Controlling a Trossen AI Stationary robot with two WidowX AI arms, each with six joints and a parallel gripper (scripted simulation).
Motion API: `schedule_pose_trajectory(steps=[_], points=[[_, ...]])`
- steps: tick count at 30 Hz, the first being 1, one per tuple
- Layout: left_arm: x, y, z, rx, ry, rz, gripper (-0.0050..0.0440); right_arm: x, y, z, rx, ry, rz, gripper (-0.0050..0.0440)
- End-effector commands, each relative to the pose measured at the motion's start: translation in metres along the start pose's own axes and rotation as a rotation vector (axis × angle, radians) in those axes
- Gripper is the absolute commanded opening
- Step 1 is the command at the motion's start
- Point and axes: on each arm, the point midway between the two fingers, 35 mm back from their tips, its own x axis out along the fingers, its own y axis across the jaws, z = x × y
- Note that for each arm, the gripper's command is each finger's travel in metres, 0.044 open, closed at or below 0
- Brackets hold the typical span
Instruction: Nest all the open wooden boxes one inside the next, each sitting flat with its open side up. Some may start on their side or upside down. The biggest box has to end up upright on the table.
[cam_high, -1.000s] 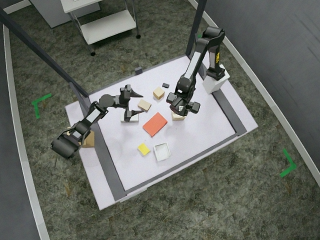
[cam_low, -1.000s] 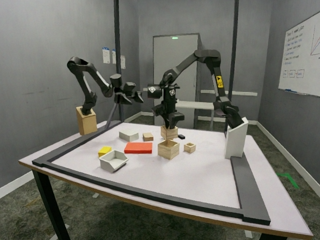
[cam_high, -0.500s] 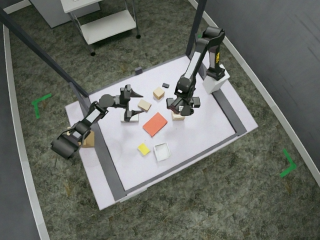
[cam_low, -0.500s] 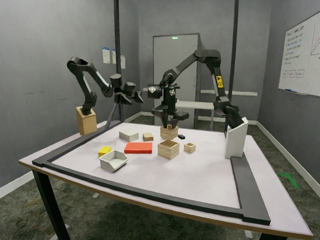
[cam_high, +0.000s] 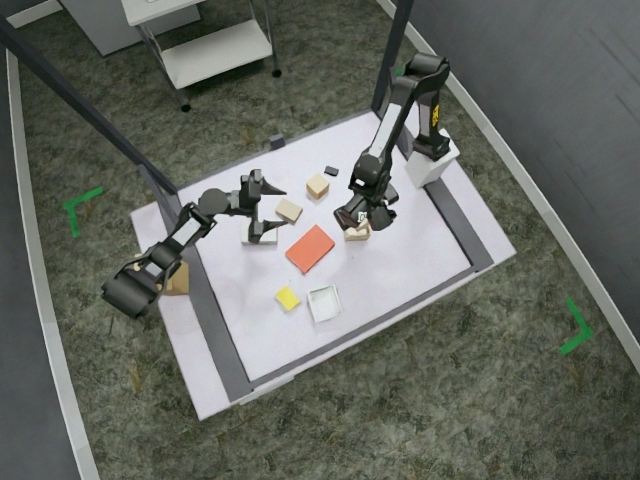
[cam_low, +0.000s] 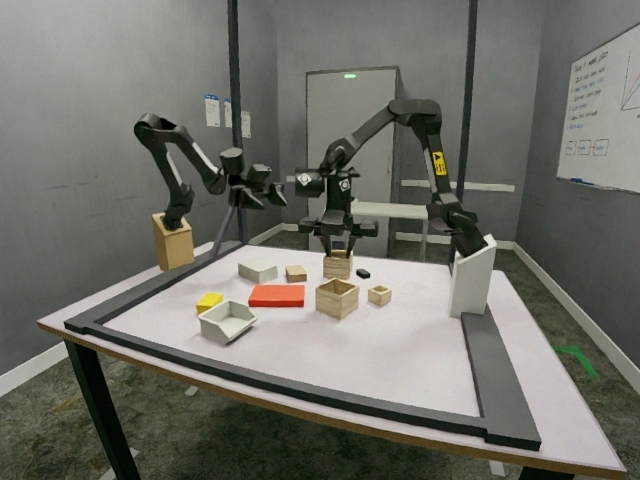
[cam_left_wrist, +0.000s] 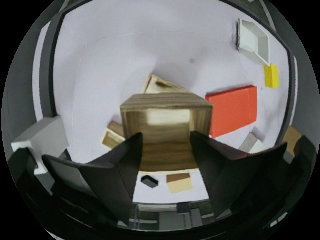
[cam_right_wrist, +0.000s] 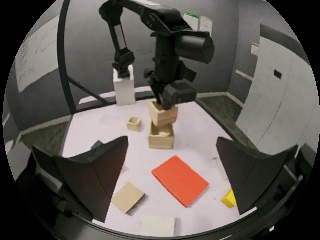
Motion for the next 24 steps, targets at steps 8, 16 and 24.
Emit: schedule_pose_trajectory(steps=[8,16,24], points=[[-0.0066,-0.0041,-0.0011,-0.306,-0.007,-0.026,0.0279,0.0019,-0.002,0.0096,0.03,-0.019,-0.007,0.04],[-0.0066,-0.0041,-0.0011,-0.586,-0.003,-0.027,0.0279,0.0019,-0.002,0.0096,0.03,-0.019,-0.007,0.04],[-0.0066,-0.0041,-0.0011,-0.795,-0.001,-0.027,0.0279,0.0019,-0.002,0.0096,0.03,-0.019,-0.007,0.04]])
